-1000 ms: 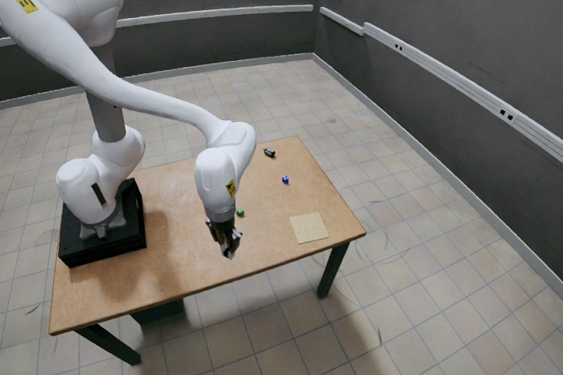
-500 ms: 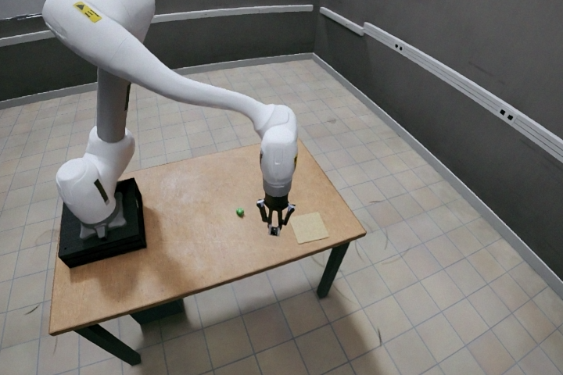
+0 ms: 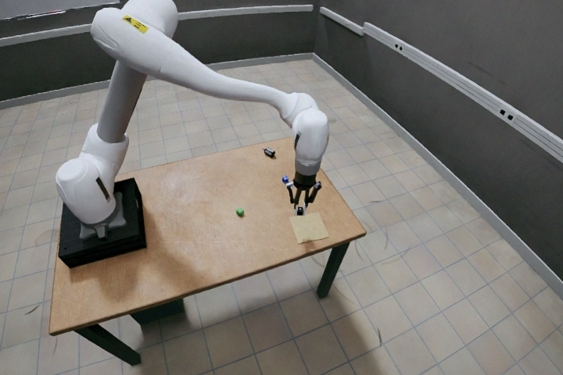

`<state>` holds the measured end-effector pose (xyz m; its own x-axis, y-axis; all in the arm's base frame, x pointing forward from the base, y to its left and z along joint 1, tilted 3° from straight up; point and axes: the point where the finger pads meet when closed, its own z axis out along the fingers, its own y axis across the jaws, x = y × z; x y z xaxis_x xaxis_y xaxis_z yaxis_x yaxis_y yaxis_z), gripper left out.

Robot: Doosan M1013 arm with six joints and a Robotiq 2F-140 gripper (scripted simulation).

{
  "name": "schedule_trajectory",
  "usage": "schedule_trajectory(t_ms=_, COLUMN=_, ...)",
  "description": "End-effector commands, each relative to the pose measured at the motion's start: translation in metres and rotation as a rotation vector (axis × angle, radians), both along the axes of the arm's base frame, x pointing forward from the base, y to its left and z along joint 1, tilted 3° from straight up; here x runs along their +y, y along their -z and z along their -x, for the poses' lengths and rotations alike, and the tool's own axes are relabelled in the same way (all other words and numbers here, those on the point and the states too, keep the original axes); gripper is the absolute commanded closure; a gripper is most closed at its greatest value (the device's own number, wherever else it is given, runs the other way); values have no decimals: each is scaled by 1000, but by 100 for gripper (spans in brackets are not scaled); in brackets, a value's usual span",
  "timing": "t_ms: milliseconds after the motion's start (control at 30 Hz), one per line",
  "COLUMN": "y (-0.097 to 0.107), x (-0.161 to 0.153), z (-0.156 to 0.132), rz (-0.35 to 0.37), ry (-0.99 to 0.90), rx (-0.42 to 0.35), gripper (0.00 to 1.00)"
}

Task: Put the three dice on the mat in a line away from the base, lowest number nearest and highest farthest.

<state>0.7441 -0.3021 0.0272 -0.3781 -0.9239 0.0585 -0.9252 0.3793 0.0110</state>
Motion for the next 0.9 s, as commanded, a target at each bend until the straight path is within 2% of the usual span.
schedule_trajectory(t_ms=0, y=-1, x=0, z=-2, rz=0, ry=-1, rx=-1, gripper=79)
schedule_trajectory(t_ms=467, y=5, x=0, z=-2, rz=0, ry=-1, rx=-1, gripper=79)
schedule_trajectory(t_ms=633, y=21, x=-1, z=-1, rz=0, ry=-1, rx=-1, gripper=79)
schedule_trajectory(t_ms=867, y=54, x=-3, z=-1, rz=0, ry=-1, rx=-1, gripper=79)
